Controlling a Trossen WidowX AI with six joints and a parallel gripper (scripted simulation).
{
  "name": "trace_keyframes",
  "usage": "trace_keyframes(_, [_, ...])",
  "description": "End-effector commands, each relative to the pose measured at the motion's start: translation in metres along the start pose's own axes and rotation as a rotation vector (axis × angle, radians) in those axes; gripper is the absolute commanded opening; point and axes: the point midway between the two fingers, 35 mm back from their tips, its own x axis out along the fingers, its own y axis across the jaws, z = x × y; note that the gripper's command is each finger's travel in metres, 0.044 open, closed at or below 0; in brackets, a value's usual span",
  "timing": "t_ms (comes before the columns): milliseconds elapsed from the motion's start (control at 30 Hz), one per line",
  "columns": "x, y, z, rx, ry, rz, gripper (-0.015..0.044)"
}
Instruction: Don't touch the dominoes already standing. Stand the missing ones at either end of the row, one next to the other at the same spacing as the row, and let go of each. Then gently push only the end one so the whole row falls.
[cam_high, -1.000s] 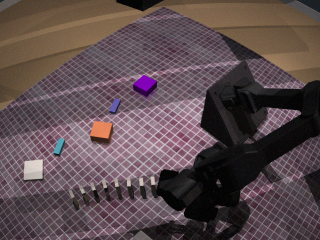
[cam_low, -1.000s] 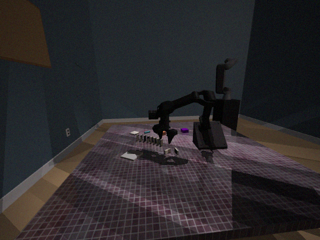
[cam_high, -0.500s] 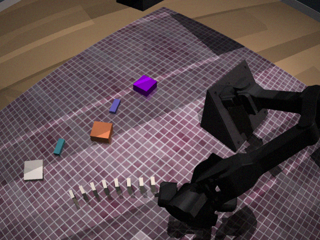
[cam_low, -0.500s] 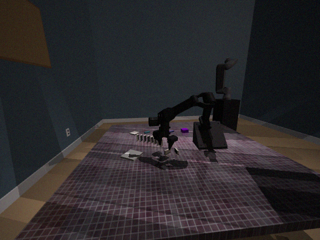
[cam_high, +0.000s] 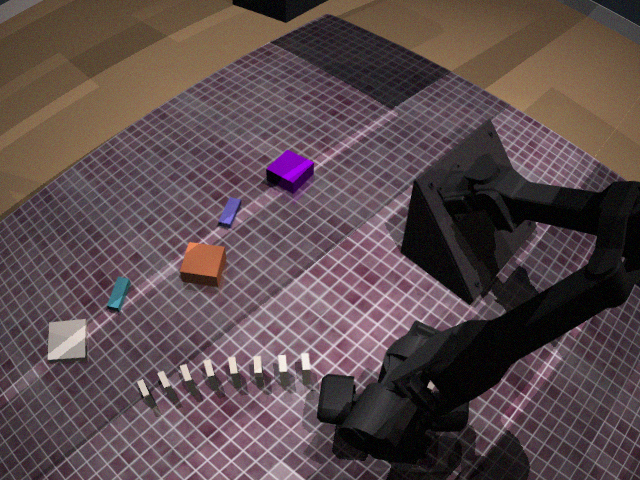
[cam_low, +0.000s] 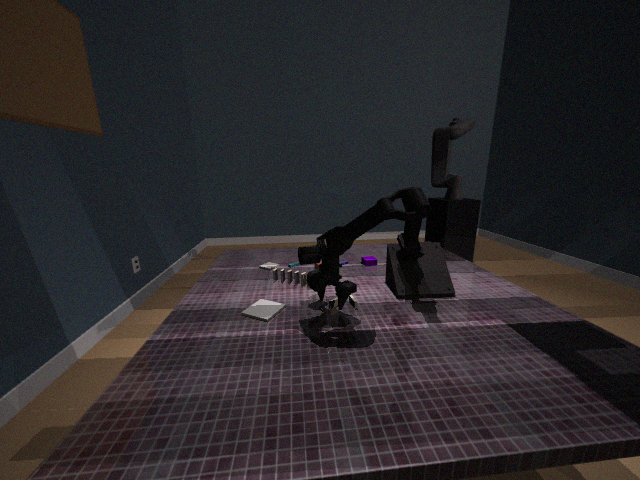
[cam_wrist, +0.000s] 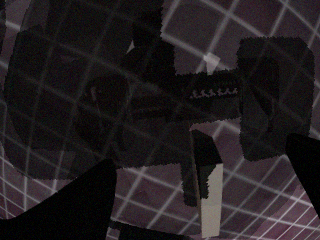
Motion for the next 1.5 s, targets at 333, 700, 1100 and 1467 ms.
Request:
trace_keyframes(333, [0.006,0.000,-0.002,0.006,0.005,-0.003,0.0335])
trace_keyframes(700, [0.006,0.000,-0.002,0.006,0.005,-0.003,0.0046])
trace_keyframes(1100, [-0.004,0.000,-0.002,0.006,0.006,-0.003,0.0029])
trace_keyframes(1467, [-0.131,0.001,-0.006,0.007,0.010,-0.008,0.0029])
